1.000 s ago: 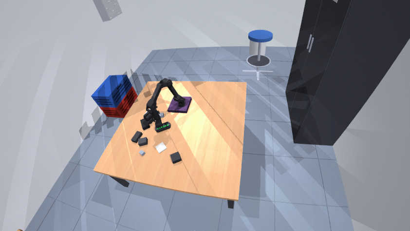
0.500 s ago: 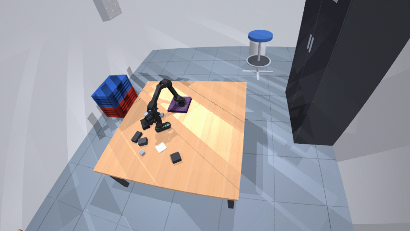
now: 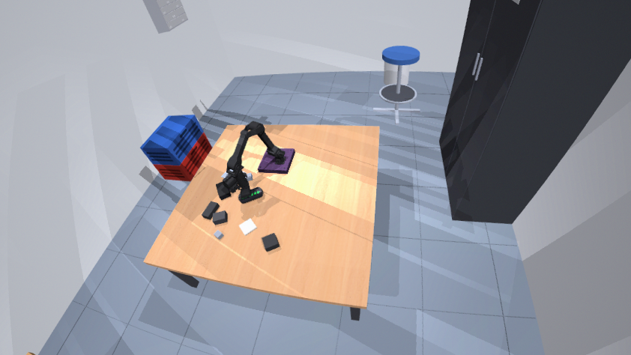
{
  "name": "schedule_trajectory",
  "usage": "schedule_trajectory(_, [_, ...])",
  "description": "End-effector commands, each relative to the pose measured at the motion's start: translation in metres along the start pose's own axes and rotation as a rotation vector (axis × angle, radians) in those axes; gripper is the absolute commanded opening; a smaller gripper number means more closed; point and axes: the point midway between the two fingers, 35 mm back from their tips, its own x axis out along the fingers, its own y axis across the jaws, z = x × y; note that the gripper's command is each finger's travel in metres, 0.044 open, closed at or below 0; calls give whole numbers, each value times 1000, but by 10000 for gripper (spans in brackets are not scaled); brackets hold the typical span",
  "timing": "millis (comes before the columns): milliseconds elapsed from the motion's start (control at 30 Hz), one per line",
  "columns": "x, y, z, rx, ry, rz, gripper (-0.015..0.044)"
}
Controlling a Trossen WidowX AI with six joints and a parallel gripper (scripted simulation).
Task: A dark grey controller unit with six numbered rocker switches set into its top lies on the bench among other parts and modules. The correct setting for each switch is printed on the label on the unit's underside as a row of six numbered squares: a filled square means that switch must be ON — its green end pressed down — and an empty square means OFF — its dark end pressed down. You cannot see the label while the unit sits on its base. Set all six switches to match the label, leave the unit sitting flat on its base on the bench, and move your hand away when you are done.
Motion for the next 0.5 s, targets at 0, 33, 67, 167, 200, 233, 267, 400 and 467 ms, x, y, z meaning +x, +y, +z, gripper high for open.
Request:
schedule_trajectory(0, [1, 0, -1, -4, 4, 0, 0])
schedule_trajectory(33, [1, 0, -1, -4, 4, 0, 0])
schedule_trajectory(67, [1, 0, -1, -4, 4, 0, 0])
schedule_trajectory(167, [1, 0, -1, -4, 4, 0, 0])
schedule_trajectory(200, [1, 0, -1, -4, 4, 0, 0])
schedule_trajectory(233, [1, 0, -1, -4, 4, 0, 0])
schedule_trajectory(267, [1, 0, -1, -4, 4, 0, 0])
schedule_trajectory(400, [-9, 0, 0, -1, 2, -1, 0])
schedule_trajectory(467, [-34, 0, 0, -3, 3, 0, 0])
